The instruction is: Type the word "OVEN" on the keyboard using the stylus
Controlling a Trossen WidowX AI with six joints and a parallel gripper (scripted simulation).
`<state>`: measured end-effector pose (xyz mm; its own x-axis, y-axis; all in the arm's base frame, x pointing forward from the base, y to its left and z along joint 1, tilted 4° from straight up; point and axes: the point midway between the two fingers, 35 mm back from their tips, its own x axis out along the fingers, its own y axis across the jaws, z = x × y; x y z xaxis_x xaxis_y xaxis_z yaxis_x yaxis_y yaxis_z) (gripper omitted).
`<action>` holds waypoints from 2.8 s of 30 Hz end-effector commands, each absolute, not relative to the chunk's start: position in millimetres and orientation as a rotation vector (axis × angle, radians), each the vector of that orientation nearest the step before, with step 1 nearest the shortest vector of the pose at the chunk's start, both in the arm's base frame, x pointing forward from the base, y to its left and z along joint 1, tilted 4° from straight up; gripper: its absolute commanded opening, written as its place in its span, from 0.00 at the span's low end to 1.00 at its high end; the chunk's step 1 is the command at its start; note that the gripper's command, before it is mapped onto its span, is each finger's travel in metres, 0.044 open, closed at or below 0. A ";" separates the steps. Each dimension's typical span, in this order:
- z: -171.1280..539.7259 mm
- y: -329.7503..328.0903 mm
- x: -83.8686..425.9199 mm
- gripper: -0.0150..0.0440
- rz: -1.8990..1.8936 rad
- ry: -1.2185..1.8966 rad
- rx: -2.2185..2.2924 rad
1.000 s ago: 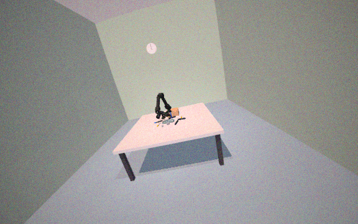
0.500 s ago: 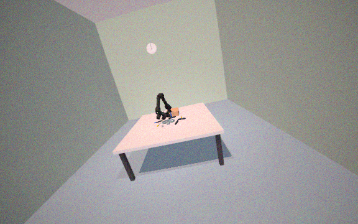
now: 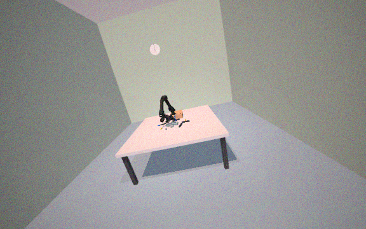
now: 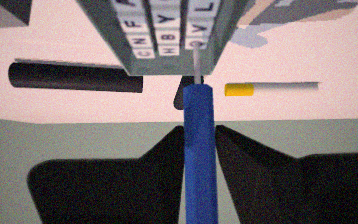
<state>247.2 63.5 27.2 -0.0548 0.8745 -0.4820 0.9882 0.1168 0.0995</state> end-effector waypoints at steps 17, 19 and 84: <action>26.4 64.0 246.8 0.39 -0.365 1.982 1.810; 32.2 63.7 246.6 0.39 -0.365 1.982 1.810; 30.9 46.1 247.9 0.39 -0.367 1.985 1.808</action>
<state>248.8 45.7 32.8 -0.0551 0.8759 -0.4794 0.9885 0.1154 0.0973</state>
